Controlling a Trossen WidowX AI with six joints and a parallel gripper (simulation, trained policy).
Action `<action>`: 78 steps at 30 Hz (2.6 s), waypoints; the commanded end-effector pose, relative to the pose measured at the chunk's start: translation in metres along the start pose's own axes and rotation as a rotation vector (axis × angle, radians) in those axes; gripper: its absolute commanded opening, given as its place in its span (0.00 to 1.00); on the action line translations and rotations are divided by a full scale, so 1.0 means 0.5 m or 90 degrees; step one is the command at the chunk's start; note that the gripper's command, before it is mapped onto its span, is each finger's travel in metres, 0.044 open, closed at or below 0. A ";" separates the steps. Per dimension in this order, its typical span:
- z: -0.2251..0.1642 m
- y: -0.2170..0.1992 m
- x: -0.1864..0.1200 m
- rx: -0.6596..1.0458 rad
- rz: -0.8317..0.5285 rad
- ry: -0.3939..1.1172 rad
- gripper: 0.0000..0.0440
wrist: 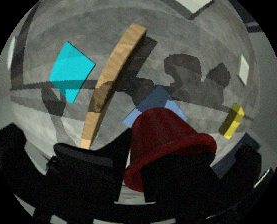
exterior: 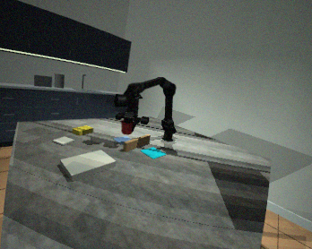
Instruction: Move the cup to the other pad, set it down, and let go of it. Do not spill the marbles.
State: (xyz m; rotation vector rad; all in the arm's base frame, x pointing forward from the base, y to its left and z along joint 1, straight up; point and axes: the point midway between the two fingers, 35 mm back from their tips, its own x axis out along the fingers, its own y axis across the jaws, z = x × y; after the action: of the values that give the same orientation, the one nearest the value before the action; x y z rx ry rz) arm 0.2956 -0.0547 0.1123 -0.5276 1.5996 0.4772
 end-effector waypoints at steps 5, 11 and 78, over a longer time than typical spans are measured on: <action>0.031 0.022 -0.037 -0.032 -0.017 -0.025 0.00; 0.057 0.044 -0.054 -0.054 -0.031 -0.041 0.00; 0.142 0.344 0.090 -0.159 -0.067 -0.091 0.02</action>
State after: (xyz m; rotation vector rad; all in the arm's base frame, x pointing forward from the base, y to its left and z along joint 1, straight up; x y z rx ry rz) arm 0.2541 0.1249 0.0688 -0.7466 1.3648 0.6390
